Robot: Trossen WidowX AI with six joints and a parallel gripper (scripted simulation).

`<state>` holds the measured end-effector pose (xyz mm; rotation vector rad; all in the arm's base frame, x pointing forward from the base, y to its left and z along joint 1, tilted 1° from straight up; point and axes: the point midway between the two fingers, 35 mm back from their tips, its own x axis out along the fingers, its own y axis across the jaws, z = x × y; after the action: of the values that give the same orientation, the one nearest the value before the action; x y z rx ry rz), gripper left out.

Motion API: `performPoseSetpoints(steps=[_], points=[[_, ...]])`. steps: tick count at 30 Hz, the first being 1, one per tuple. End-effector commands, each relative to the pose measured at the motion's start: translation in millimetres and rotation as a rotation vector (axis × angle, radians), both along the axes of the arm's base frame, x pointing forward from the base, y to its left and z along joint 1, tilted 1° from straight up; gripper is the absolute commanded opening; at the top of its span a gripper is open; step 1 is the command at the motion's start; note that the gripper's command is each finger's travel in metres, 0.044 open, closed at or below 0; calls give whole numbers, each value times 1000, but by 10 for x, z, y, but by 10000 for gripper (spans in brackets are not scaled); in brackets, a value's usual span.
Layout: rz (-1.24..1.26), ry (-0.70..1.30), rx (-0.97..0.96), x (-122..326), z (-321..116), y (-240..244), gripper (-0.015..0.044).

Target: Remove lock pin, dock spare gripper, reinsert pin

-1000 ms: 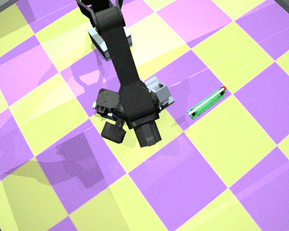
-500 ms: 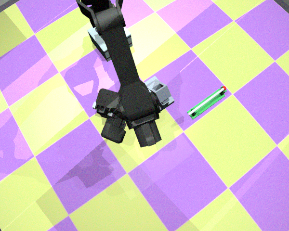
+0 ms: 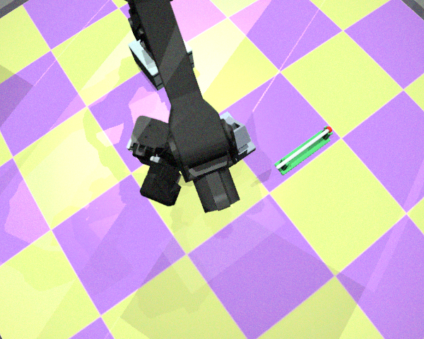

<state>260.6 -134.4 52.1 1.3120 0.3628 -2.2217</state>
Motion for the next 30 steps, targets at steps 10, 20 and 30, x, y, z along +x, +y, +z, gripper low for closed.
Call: performPoseSetpoints(steps=[10, 20, 30], points=[[0, -8, -3, -46, 454, 21, 0], [35, 1, 17, -48, 461, 45, 0], [274, 58, 149, -68, 507, 205, 0]])
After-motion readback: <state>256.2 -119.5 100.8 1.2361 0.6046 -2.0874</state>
